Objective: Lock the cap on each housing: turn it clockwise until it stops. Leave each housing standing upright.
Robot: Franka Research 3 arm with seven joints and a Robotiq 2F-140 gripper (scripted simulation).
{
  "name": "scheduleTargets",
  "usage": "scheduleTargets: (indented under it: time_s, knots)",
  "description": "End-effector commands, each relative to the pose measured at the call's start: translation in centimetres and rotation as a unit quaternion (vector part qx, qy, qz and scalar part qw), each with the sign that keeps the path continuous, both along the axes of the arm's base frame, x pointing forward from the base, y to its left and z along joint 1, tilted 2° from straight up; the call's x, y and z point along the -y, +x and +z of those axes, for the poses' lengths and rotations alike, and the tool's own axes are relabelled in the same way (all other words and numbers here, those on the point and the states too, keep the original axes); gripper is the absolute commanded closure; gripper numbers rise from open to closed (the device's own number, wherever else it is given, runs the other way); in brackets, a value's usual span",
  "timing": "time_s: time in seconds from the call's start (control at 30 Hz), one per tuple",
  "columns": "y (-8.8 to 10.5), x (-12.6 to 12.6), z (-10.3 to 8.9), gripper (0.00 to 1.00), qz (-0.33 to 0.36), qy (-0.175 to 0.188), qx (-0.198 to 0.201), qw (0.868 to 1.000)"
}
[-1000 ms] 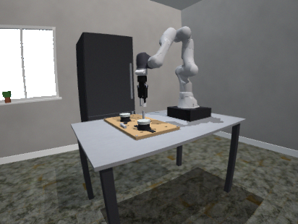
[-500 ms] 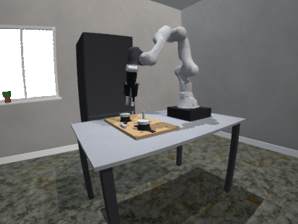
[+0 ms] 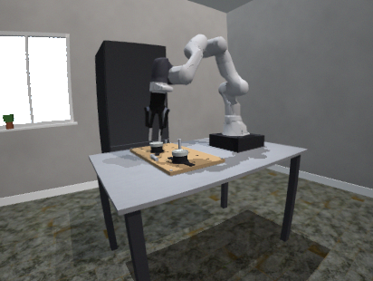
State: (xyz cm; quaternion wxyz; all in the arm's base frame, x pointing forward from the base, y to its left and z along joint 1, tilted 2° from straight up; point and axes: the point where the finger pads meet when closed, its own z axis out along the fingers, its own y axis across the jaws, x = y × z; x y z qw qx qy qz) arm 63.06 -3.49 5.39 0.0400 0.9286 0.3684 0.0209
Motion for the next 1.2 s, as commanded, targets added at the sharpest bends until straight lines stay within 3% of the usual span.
scheduleTargets:
  time_s: [0.0,0.43,1.17]
  knots:
    - [-0.21,0.44,-0.03,0.64,0.136,0.010,-0.026,0.990]
    - [-0.21,0.44,-0.03,0.64,0.292,0.022,-0.055,0.955]
    - [-0.21,0.44,-0.05,0.64,0.299,0.023,-0.056,0.952]
